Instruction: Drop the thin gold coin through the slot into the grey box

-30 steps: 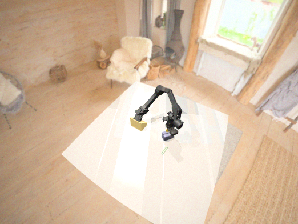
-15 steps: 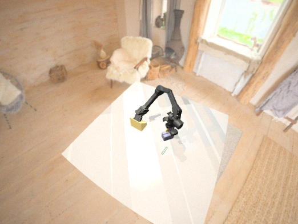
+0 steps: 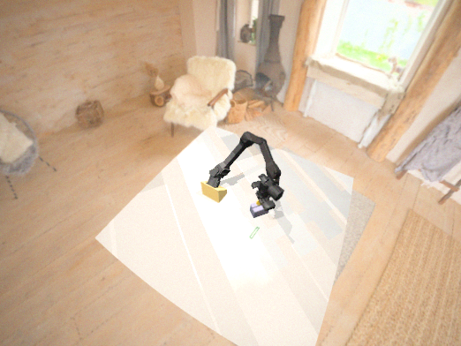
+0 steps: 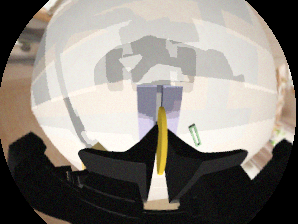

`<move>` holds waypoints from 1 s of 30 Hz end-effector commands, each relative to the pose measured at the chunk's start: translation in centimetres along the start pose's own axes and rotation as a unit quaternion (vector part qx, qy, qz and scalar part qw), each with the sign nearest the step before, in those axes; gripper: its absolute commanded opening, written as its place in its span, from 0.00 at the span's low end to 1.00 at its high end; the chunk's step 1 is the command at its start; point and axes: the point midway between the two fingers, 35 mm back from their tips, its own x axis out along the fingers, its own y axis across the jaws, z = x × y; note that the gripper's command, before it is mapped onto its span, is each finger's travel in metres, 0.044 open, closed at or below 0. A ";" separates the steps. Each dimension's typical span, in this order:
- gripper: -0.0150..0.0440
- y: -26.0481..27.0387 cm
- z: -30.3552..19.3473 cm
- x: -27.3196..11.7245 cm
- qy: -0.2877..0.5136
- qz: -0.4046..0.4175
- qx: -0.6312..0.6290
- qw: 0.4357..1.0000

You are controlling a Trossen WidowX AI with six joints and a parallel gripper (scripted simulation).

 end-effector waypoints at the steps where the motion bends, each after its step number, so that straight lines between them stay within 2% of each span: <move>1: 0.25 0.1 0.0 0.3 -0.002 0.001 0.003 1.000; 10: 0.25 0.0 0.0 0.8 -0.002 0.001 0.003 1.000; 16: 0.52 0.0 0.0 0.6 0.000 -0.001 0.000 1.000; 25: 0.53 0.0 0.0 0.6 0.000 -0.001 0.000 1.000; 30: 0.75 0.0 -0.1 -0.9 0.001 -0.001 0.001 1.000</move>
